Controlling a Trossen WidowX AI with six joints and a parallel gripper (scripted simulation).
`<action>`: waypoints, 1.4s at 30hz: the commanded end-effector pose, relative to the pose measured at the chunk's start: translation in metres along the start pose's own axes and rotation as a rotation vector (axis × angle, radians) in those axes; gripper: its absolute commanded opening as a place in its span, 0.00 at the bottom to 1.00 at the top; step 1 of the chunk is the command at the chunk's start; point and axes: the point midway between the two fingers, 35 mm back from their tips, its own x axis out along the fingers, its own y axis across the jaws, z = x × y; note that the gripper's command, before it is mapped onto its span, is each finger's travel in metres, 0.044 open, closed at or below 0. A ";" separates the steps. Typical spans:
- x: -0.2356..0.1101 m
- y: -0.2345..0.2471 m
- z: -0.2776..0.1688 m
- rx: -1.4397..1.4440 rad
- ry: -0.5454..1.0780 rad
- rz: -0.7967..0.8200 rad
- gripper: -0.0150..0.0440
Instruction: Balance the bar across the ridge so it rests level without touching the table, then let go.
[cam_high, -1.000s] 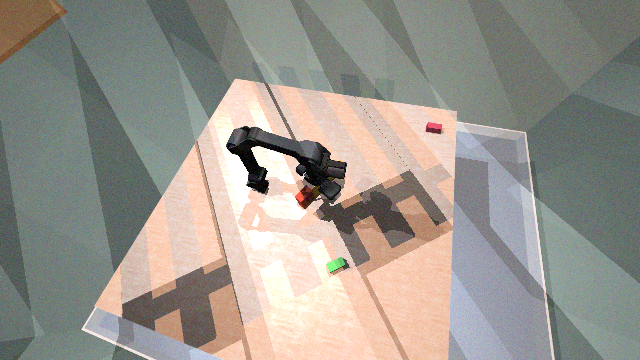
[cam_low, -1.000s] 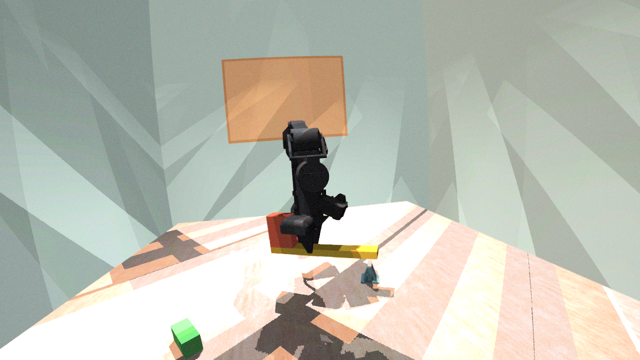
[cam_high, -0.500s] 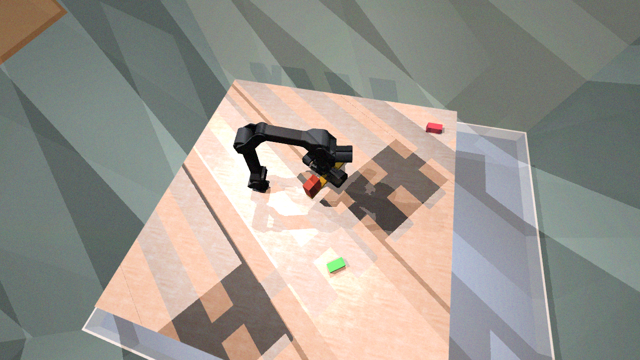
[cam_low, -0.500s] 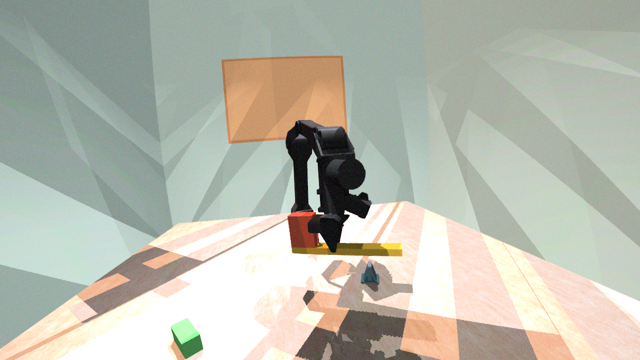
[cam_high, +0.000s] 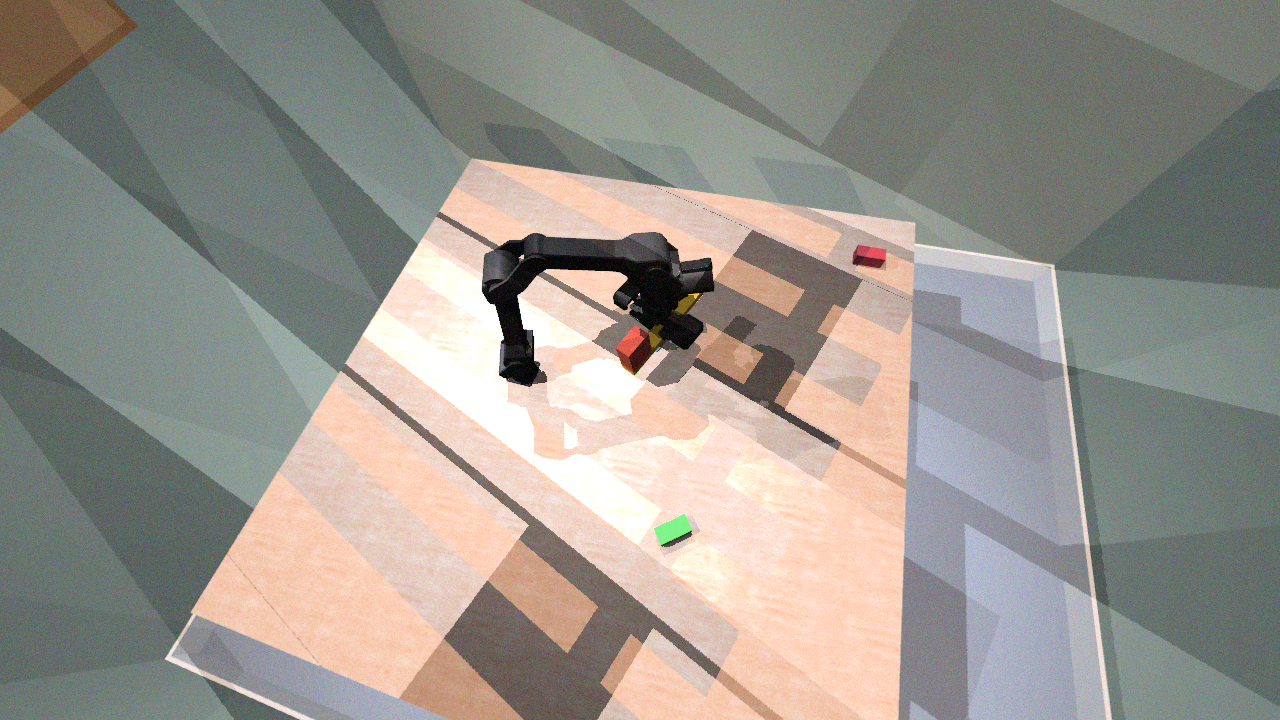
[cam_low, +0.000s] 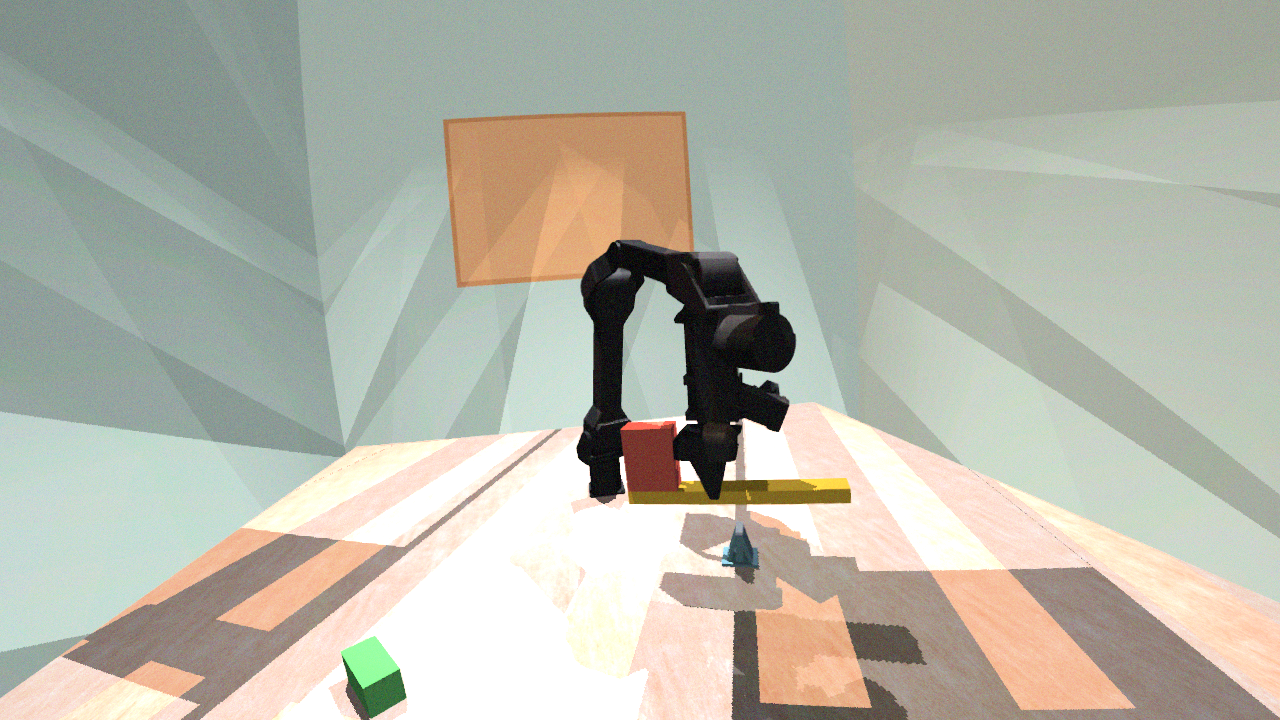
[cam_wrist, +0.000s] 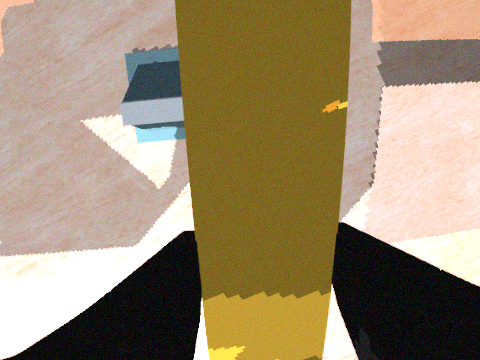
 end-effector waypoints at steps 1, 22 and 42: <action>0.001 0.008 0.016 -0.008 -0.001 0.003 0.25; 0.009 0.036 0.053 -0.032 -0.005 0.006 0.25; 0.041 0.036 0.053 -0.032 -0.004 0.006 0.25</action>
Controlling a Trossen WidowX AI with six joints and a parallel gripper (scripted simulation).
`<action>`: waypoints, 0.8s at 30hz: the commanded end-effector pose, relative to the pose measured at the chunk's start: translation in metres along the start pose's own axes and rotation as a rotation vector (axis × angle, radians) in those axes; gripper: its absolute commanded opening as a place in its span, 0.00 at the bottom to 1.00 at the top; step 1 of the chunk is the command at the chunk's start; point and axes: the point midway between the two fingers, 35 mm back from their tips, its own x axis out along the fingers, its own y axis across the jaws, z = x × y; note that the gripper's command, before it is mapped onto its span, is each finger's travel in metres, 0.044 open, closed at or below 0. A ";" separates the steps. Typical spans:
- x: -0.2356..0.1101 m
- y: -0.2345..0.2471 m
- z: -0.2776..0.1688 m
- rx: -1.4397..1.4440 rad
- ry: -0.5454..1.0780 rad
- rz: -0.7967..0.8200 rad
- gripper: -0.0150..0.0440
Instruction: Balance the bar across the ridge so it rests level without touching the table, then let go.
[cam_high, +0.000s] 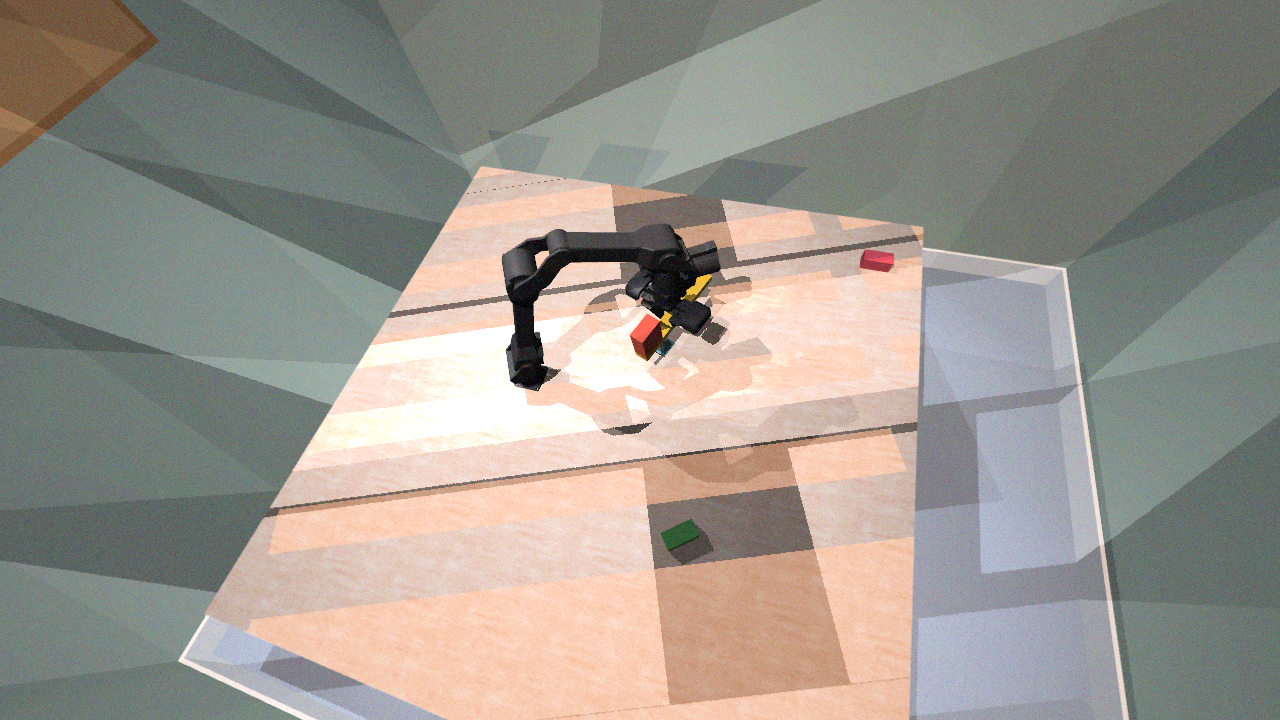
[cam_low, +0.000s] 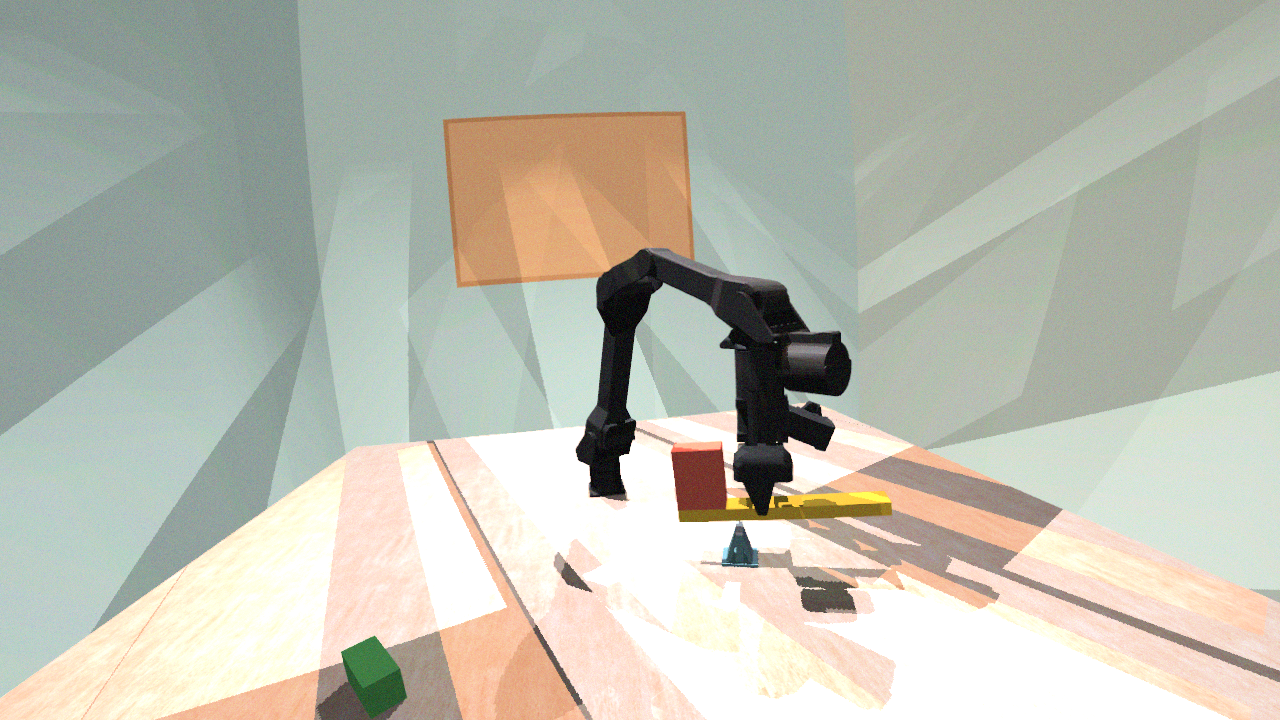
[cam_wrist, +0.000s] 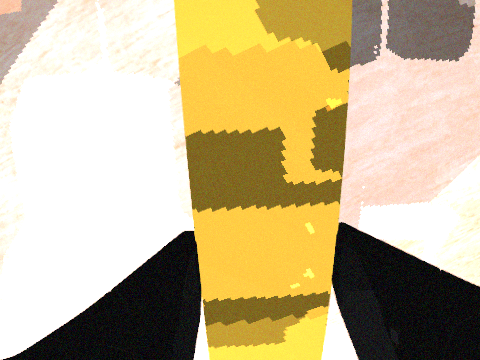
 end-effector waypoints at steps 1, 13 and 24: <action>0.008 0.001 -0.001 0.002 0.001 0.004 0.25; 0.009 0.001 -0.001 0.002 0.001 0.004 0.25; 0.010 0.001 -0.001 0.002 0.001 0.004 0.25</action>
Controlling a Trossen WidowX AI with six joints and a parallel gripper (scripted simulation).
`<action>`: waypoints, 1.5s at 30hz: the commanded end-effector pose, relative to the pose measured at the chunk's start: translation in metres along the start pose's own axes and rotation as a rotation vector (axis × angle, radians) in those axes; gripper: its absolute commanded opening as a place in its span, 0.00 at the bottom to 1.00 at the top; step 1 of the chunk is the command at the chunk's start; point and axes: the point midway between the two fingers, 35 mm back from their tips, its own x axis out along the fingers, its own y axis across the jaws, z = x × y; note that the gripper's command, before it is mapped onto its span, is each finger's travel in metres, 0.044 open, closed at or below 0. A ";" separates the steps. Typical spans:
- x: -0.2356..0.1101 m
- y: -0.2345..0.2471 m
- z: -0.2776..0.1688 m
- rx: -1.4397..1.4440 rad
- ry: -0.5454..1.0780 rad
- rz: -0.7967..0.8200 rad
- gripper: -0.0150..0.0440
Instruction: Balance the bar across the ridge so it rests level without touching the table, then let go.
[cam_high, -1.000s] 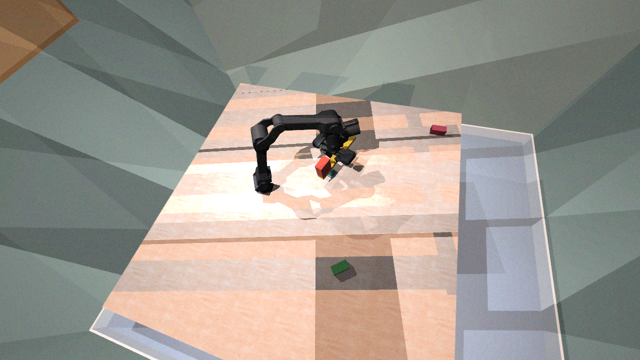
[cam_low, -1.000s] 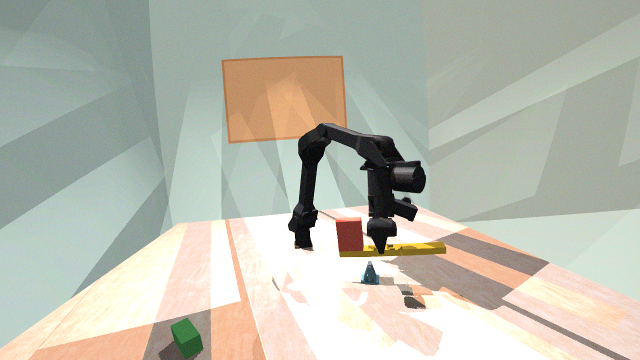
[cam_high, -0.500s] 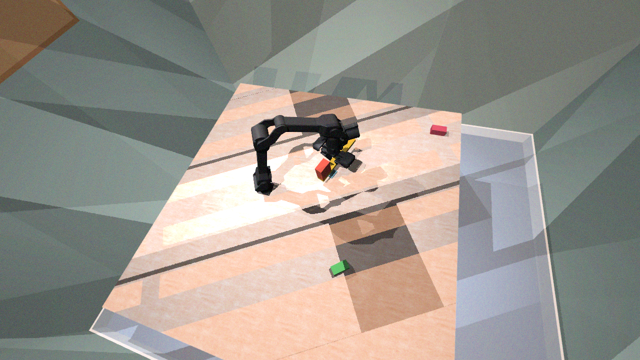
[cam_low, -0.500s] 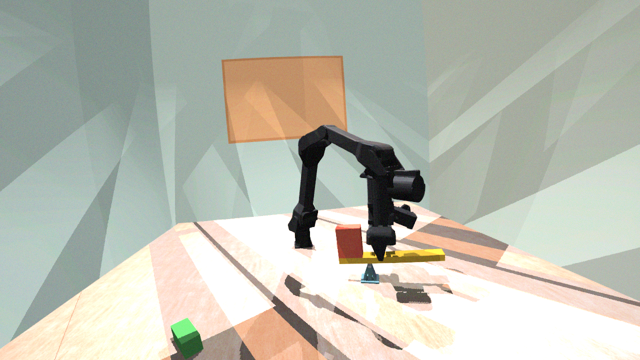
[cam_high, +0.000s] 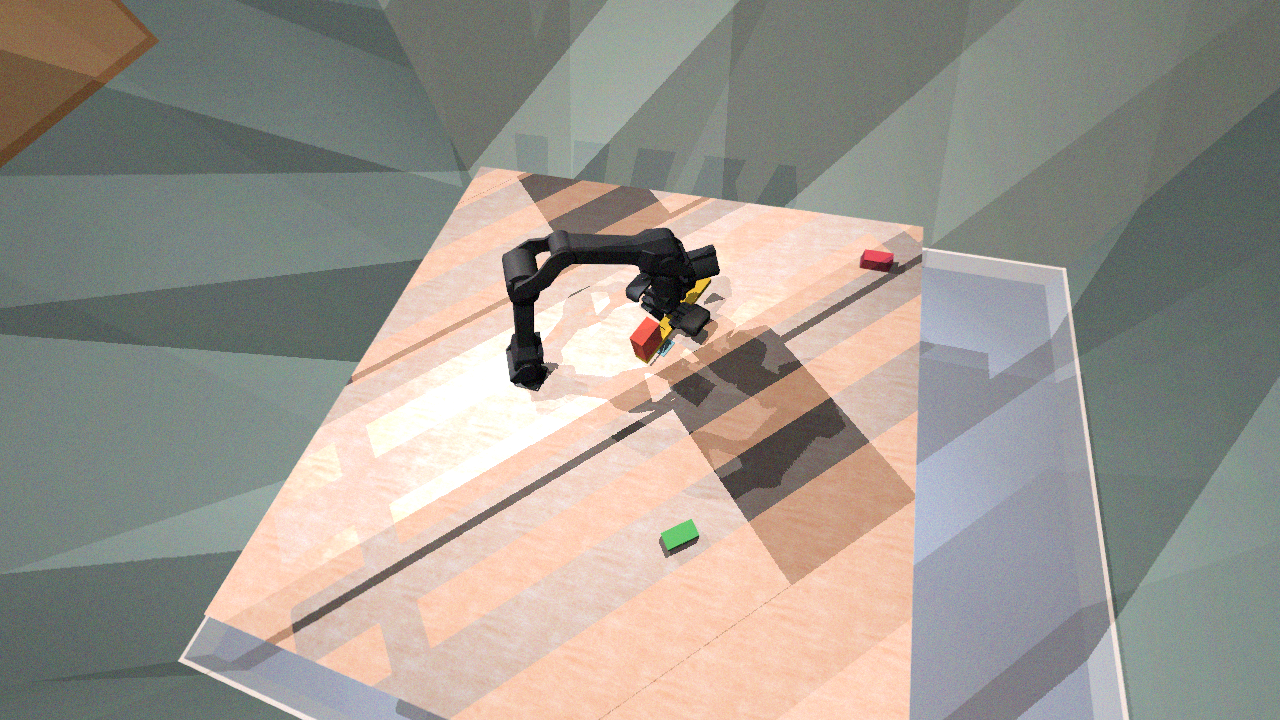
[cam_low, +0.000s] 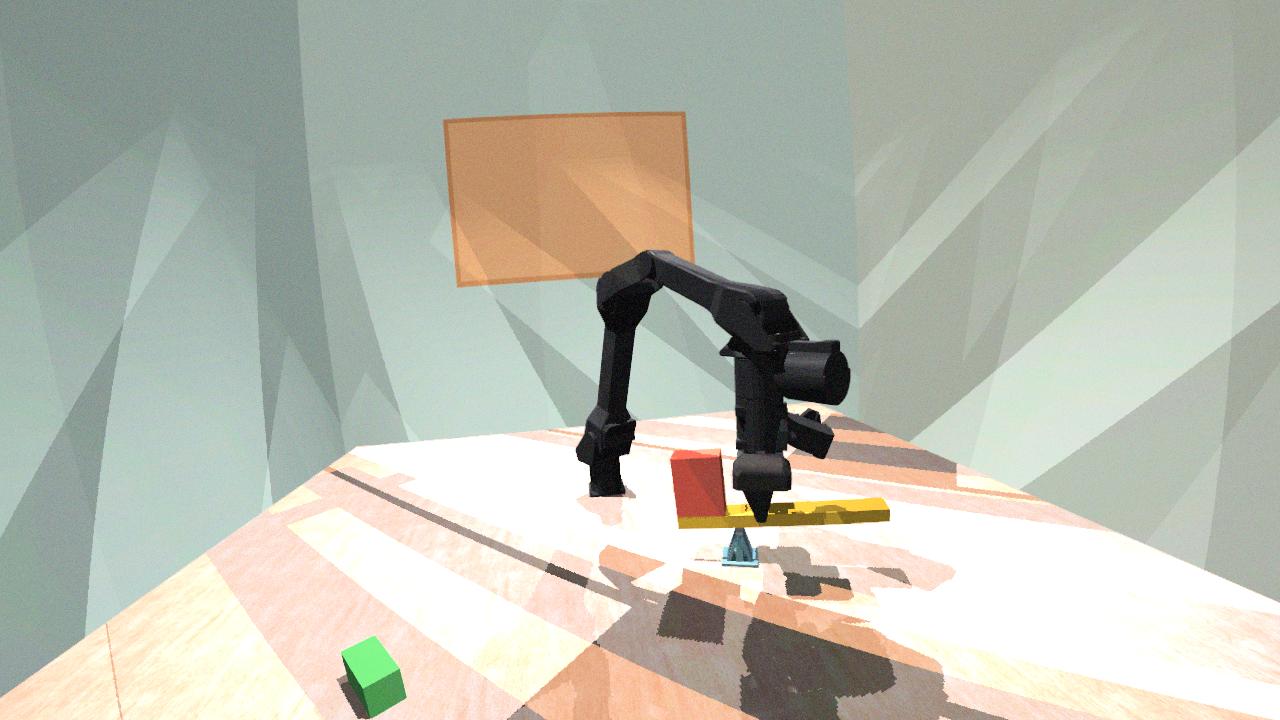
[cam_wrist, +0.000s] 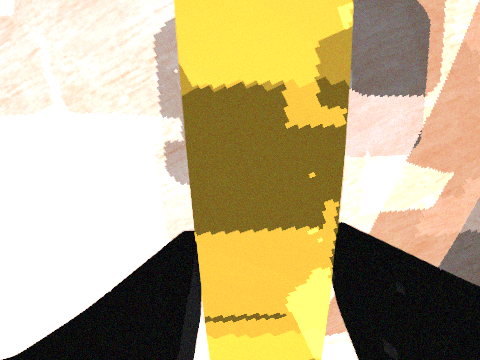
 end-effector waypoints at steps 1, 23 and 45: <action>0.001 0.000 0.000 0.001 -0.001 0.003 0.25; 0.003 0.000 0.000 0.001 -0.001 0.003 0.25; 0.004 0.000 0.000 0.001 -0.001 0.003 0.25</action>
